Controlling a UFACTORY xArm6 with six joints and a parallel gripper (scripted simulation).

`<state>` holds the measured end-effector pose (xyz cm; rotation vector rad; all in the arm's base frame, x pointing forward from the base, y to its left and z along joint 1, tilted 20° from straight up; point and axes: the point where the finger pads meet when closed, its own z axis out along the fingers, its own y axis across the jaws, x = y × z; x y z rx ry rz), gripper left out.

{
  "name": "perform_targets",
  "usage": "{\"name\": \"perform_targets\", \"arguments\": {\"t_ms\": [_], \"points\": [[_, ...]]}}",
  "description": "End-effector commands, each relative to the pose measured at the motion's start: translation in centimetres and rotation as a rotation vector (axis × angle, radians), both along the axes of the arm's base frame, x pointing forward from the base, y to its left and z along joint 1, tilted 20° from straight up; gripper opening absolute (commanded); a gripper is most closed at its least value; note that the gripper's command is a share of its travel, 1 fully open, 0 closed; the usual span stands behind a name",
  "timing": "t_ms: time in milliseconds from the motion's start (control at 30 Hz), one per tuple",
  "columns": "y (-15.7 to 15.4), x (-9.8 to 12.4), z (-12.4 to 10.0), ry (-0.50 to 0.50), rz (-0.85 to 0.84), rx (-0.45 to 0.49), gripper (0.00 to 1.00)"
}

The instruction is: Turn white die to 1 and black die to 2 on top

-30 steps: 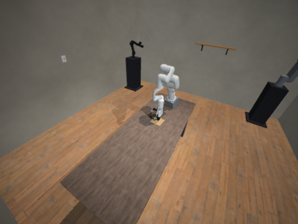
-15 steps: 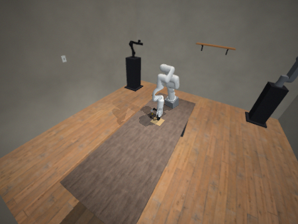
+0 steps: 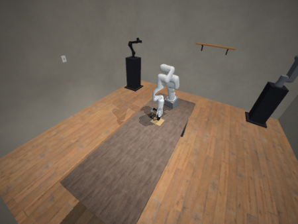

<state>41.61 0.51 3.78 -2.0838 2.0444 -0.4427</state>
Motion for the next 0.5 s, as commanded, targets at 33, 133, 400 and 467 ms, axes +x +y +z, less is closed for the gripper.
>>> {"name": "perform_targets", "arguments": {"t_ms": [33, 133, 400, 467], "points": [[0.01, 0.10, 0.07, -0.003, 0.000, 0.000, 0.11], [0.00, 0.12, 0.01, -0.003, 0.000, 0.000, 0.11], [-0.01, 0.18, -0.16, -0.003, 0.000, 0.000, 0.11], [-0.02, 0.20, -0.21, -0.003, 0.000, 0.000, 0.11]]}}
